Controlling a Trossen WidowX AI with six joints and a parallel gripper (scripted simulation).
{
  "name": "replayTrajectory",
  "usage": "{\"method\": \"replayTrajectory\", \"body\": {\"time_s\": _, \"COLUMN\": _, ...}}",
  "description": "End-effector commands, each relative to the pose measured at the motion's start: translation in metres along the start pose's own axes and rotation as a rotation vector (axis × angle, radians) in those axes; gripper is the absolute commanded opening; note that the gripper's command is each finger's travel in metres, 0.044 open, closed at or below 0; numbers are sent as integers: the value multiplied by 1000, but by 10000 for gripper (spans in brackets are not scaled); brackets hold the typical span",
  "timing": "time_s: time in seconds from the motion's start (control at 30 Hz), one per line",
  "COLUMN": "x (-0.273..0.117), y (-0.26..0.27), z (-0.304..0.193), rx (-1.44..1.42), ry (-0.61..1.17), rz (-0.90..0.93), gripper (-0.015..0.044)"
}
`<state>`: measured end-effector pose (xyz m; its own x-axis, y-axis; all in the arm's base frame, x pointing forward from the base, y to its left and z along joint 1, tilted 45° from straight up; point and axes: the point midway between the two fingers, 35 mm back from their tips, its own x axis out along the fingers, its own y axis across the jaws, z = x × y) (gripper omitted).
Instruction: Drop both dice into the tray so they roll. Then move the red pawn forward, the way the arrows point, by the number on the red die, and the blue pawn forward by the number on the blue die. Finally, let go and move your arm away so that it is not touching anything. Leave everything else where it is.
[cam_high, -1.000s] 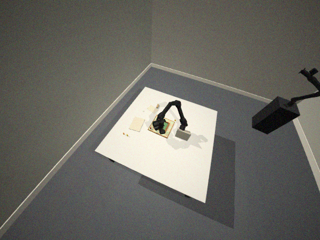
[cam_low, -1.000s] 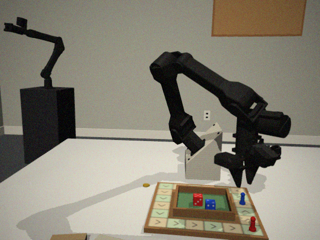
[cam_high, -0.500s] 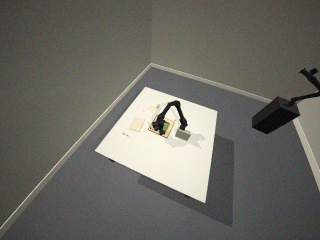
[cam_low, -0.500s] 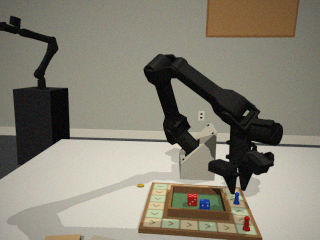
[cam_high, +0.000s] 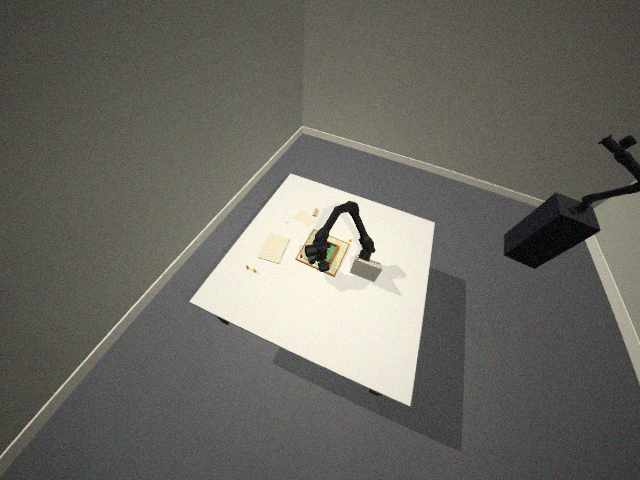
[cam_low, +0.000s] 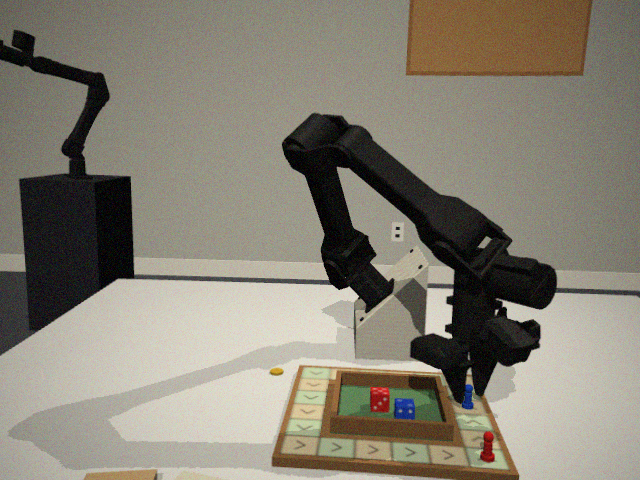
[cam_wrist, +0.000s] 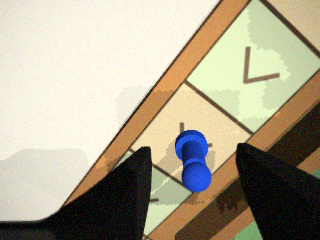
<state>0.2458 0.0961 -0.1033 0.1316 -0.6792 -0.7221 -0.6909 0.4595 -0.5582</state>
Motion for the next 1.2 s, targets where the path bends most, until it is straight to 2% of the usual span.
{"method": "replayTrajectory", "body": {"time_s": 0.0, "x": 5, "y": 0, "z": -2, "rx": -8, "ry": 7, "rz": -5, "gripper": 121}}
{"method": "replayTrajectory", "body": {"time_s": 0.13, "x": 5, "y": 0, "z": -2, "rx": -8, "ry": 7, "rz": -5, "gripper": 16}}
{"method": "replayTrajectory", "body": {"time_s": 0.2, "x": 5, "y": 0, "z": -2, "rx": -8, "ry": 7, "rz": -5, "gripper": 3}}
{"method": "replayTrajectory", "body": {"time_s": 0.5, "x": 1, "y": 0, "z": 0, "rx": -9, "ry": 7, "rz": -5, "gripper": 0}}
{"method": "replayTrajectory", "body": {"time_s": 1.07, "x": -112, "y": 0, "z": 5, "rx": -10, "ry": 4, "rz": 0, "gripper": 0}}
{"method": "replayTrajectory", "body": {"time_s": 1.17, "x": -123, "y": 0, "z": 3, "rx": -10, "ry": 5, "rz": -1, "gripper": 0}}
